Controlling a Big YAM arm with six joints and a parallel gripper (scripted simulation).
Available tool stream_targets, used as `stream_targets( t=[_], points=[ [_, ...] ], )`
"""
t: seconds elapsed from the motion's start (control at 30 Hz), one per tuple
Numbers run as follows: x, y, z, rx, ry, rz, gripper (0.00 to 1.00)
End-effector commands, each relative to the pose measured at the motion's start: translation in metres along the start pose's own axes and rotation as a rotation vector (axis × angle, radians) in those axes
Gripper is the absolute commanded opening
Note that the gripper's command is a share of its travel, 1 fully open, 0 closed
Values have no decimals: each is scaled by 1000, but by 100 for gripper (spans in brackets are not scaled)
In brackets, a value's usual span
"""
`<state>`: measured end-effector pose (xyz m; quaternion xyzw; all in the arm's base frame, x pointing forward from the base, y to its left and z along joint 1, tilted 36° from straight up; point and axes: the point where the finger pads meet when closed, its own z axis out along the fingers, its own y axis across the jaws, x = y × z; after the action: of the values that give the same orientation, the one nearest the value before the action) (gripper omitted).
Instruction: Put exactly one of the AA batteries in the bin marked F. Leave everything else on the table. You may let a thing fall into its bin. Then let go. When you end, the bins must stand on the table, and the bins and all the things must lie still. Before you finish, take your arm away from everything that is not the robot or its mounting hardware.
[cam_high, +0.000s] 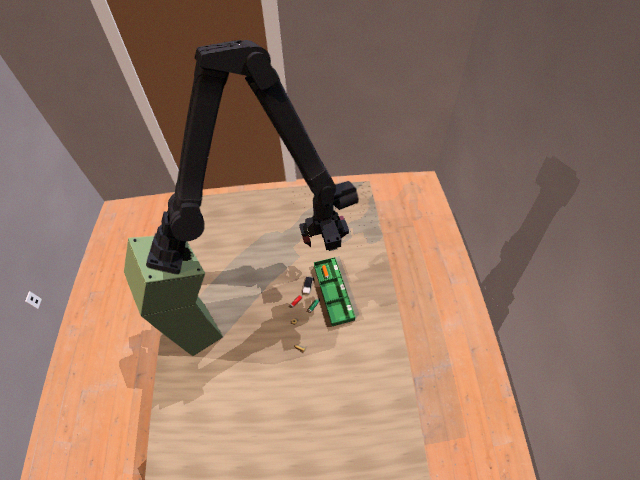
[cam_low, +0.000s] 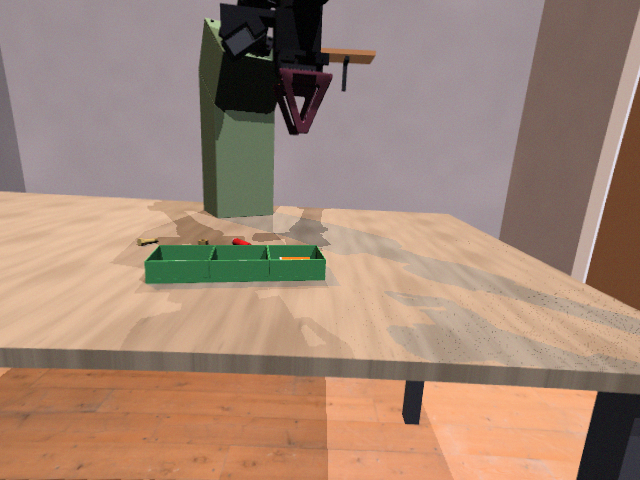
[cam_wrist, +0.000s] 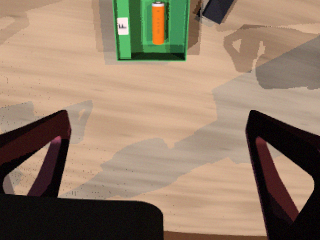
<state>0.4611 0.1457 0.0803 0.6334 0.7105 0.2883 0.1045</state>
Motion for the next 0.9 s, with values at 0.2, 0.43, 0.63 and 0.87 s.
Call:
stream_targets(
  t=[0.2, 0.43, 0.63, 0.87],
  points=[
    [3, 11, -5, -19, 2, -3, 100],
    [3, 11, -5, -19, 2, -3, 100],
    [4, 11, -5, -19, 2, -3, 100],
    [4, 11, -5, -19, 2, -3, 100]
  ],
)
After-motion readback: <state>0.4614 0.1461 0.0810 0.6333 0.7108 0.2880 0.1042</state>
